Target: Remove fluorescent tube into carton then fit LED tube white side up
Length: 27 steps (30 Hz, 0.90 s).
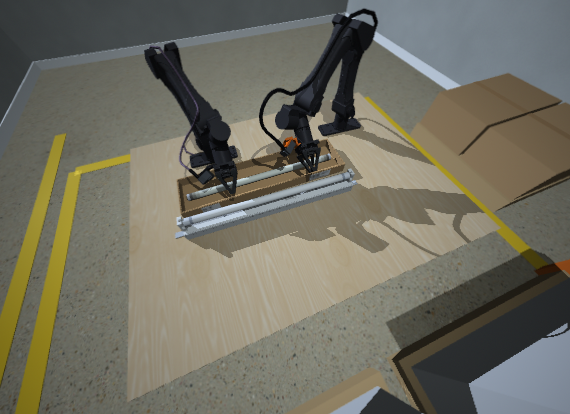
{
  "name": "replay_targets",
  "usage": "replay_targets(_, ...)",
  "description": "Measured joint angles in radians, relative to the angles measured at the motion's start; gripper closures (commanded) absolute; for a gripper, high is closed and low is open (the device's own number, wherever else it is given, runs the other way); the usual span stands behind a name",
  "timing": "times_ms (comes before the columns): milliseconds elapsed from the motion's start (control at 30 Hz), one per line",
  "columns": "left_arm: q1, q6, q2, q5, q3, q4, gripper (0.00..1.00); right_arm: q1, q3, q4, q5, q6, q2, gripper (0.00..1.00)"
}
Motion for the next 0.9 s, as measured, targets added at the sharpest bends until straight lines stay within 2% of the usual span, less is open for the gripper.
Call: replay_targets(900, 0.0, 0.0, 0.002, -0.003, -0.007, 0.019, 0.51, 0.003, 0.008, -0.007, 0.002, 0.001, 0.002, 0.51)
